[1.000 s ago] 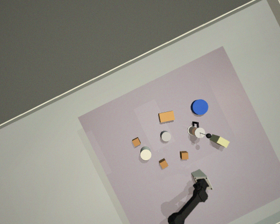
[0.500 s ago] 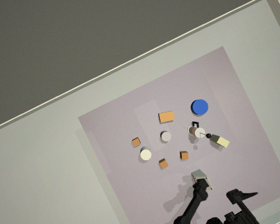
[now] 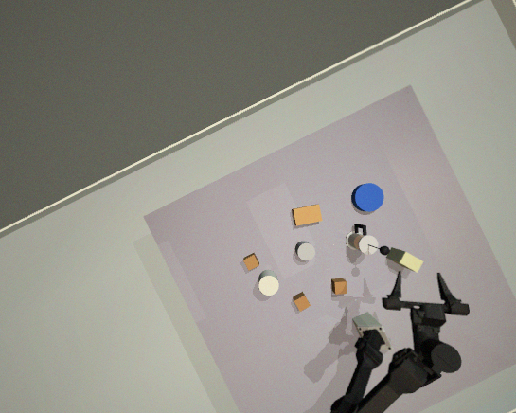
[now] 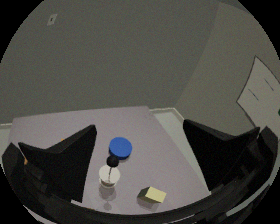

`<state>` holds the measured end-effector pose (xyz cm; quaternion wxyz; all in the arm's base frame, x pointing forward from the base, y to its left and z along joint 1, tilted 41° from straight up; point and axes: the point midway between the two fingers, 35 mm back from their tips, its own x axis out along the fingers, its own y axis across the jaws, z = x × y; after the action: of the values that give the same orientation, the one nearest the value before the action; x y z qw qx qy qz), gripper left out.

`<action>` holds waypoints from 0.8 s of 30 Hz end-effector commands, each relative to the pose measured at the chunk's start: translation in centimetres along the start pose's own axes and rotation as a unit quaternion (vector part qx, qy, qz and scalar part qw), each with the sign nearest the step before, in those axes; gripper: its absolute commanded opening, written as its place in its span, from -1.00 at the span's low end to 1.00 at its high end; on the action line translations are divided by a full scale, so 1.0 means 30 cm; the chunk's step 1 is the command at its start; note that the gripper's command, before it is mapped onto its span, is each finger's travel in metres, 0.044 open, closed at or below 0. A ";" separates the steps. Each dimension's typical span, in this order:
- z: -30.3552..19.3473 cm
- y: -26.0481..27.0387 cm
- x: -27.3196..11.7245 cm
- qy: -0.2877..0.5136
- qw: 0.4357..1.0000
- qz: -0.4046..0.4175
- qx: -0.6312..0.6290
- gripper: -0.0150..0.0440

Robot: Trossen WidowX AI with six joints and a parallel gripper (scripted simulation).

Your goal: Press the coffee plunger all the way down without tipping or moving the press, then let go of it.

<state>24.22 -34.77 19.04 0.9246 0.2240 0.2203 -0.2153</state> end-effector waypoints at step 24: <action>-0.401 0.170 0.169 0.105 0.980 0.096 0.139 1.00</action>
<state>26.82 -26.15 8.94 0.8748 0.3890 0.2586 -0.1286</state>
